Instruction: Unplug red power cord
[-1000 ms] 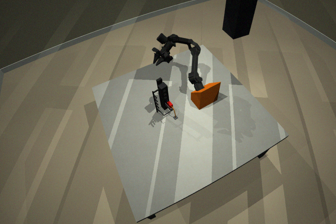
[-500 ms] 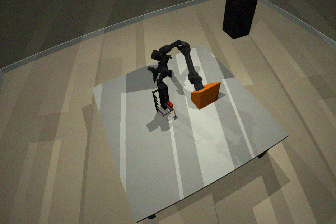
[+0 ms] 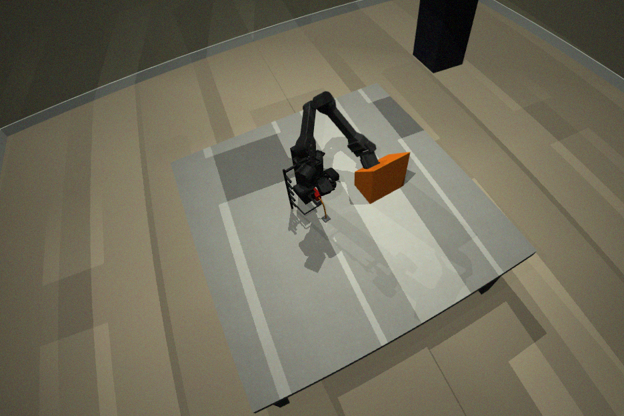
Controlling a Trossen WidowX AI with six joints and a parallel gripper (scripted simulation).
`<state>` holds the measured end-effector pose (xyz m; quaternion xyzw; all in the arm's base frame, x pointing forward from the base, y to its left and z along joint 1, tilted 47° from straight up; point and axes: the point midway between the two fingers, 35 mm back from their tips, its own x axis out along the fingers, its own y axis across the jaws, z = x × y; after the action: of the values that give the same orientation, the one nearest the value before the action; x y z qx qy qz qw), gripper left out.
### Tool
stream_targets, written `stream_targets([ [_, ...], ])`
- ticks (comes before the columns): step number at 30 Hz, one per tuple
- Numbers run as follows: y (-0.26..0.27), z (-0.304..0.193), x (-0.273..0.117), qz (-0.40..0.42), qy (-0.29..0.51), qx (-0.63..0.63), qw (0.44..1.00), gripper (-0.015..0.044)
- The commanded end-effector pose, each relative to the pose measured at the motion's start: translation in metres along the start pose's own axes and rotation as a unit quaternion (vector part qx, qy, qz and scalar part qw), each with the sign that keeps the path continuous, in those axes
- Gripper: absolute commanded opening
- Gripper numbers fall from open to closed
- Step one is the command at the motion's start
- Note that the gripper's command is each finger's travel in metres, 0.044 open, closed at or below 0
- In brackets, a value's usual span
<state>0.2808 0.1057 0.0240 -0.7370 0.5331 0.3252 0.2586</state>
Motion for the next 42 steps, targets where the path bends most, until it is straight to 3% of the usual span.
stream_targets([
  [1,0.021,0.006,0.031,0.055,0.046,-0.012,0.997,0.0160],
  [42,0.020,-0.034,0.031,0.055,0.047,-0.012,0.997,0.0160],
])
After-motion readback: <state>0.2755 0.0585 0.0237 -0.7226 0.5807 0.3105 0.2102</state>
